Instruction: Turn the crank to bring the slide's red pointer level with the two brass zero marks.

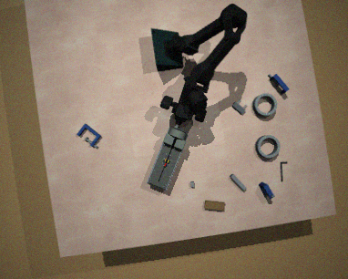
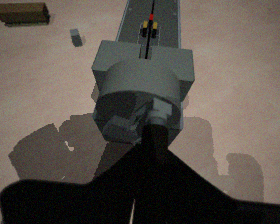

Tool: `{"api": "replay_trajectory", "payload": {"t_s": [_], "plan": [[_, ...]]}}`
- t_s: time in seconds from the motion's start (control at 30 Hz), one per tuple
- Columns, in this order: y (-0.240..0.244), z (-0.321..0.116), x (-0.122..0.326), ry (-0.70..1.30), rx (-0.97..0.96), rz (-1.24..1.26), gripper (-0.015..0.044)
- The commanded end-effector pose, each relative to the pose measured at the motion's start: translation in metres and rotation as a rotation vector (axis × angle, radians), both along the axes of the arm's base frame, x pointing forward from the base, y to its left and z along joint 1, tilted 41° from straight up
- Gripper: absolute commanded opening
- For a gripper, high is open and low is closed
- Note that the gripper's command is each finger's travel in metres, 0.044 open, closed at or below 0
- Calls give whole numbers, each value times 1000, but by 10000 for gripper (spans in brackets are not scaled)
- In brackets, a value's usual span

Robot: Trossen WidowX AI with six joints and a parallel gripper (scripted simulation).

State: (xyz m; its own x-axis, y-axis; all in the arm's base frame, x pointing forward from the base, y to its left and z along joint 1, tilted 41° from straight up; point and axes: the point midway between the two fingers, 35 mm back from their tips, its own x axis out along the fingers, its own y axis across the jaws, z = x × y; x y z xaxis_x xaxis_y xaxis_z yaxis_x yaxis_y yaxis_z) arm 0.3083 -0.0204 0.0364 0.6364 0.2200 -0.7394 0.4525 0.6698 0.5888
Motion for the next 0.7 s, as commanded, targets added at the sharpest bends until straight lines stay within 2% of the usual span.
{"api": "replay_trajectory", "payload": {"t_s": [0.0, 0.67], "plan": [[-3, -8, -4, 23, -8, -12, 0], [-2, -14, -5, 23, -8, -12, 0]]}}
